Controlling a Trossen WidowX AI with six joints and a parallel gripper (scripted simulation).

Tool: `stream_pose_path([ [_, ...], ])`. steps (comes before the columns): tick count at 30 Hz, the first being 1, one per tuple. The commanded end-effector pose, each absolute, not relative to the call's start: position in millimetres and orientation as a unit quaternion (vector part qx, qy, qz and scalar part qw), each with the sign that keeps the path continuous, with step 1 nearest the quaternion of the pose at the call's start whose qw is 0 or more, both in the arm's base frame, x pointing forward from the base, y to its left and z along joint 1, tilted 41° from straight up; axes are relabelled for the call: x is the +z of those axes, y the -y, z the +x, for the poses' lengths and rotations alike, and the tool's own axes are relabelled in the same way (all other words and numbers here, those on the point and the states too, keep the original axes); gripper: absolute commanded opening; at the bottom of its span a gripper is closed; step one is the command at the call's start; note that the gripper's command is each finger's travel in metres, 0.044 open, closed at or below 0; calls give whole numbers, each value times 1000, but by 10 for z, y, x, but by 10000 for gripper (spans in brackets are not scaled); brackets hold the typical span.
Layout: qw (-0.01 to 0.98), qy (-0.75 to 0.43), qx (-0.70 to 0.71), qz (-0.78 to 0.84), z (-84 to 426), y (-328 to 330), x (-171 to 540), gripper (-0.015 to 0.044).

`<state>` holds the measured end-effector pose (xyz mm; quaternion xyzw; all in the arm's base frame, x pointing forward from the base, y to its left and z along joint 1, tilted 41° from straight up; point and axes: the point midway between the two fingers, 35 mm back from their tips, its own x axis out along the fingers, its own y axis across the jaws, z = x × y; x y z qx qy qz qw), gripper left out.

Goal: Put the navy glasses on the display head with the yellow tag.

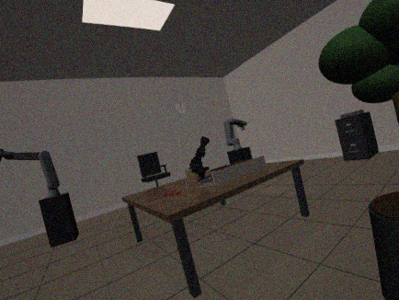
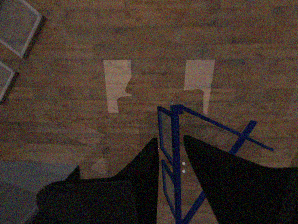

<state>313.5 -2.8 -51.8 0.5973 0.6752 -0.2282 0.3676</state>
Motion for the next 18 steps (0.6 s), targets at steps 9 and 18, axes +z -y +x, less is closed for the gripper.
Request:
stream_pose_path([
  [9, 363, -676, -229, 600, 3113, -101, -650, 120],
  [18, 363, -676, -229, 600, 3084, -98, -656, 120],
])
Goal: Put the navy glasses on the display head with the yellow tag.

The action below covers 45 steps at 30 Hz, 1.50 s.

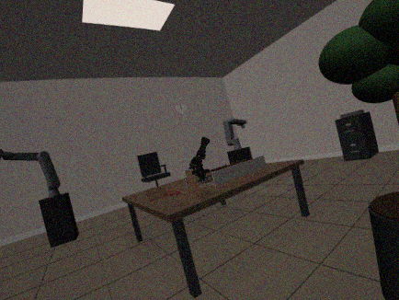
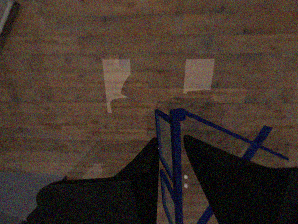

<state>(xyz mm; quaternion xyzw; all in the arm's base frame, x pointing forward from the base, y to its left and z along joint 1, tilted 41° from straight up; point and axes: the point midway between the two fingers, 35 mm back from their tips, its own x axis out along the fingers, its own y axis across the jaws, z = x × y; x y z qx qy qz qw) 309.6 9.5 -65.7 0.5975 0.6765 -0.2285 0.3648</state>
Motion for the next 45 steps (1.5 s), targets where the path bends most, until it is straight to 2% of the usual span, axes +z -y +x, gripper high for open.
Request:
stream_pose_path([
  [1, 363, -676, -229, 600, 3079, -97, -657, 120],
  [19, 365, -676, -229, 598, 3092, -94, -658, 0],
  [26, 365, -676, -229, 598, 3112, -12, -574, 0],
  [39, 364, -675, -231, 599, 3133, 562, 78, 0],
  [45, 370, -678, -224, 595, 3139, 598, 102, 0],
])
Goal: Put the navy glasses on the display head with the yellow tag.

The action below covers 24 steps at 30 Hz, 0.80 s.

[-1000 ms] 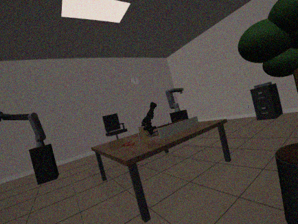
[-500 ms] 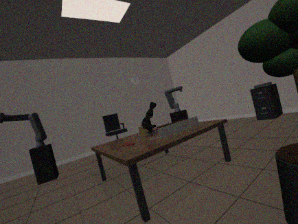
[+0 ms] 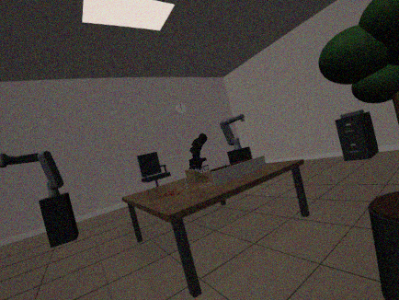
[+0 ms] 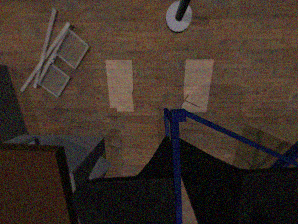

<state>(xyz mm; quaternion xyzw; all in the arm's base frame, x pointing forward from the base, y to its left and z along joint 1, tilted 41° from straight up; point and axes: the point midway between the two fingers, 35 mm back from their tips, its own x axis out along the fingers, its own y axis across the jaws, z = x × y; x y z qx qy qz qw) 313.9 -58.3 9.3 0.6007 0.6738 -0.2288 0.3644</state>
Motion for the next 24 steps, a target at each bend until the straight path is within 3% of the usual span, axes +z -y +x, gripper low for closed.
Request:
stream_pose_path([
  [1, 375, -679, -218, 592, 3144, 606, 97, 0],
  [24, 558, -712, 27, 425, 3352, 990, -179, 0],
])
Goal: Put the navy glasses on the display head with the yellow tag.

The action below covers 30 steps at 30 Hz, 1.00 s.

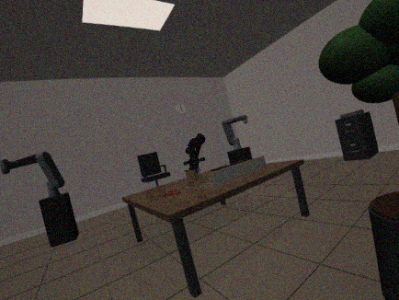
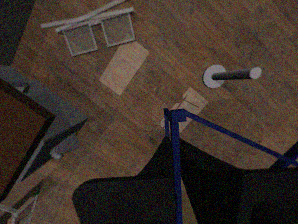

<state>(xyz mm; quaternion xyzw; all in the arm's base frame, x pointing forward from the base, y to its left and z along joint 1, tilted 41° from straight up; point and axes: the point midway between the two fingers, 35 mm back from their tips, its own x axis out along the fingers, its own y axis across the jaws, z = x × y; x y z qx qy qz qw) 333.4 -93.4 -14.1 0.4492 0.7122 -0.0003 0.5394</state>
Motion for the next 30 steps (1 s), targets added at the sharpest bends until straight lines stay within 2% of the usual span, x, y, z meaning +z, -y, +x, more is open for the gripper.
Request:
stream_pose_path([
  [1, 564, -712, 38, 416, 3359, 1007, -193, 0],
  [25, 679, -647, 297, 179, 3481, 1412, -556, 0],
  [30, 683, -640, 312, 163, 3486, 1431, -587, 0],
])
